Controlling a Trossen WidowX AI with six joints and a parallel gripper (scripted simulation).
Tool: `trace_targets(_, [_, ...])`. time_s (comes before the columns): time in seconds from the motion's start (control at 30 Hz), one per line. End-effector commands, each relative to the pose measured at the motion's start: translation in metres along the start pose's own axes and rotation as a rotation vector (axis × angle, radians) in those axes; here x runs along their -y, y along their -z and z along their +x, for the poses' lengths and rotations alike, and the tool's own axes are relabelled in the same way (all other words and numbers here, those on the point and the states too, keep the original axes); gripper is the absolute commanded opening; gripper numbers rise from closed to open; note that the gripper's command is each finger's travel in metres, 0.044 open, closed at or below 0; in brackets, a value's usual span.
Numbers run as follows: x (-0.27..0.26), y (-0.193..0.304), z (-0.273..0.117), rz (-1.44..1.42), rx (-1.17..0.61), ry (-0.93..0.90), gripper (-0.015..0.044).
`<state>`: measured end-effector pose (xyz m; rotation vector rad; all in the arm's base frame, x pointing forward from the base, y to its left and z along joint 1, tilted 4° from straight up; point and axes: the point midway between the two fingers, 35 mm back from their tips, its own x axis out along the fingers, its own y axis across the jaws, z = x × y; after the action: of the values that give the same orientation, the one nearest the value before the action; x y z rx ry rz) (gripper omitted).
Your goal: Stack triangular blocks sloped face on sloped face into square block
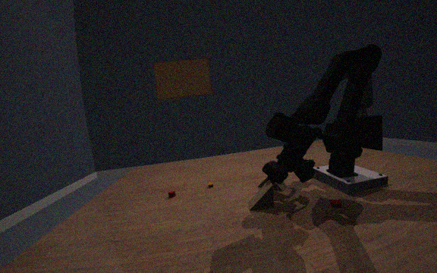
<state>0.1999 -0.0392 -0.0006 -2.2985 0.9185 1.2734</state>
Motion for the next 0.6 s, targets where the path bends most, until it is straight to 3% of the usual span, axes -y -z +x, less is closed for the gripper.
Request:
trace_targets(0.0, [0.000, 0.000, 0.000, 0.001, -0.001, 0.000, 0.0144])
trace_targets(0.07, [0.000, 0.000, 0.000, 0.001, -0.001, 0.000, 0.0131])
trace_targets(0.23, [0.001, 0.002, -0.002, 0.001, -0.001, 0.000, 0.0000])
trace_targets(0.57, [0.006, 0.031, -0.034, 0.001, -0.001, 0.001, 0.0000])
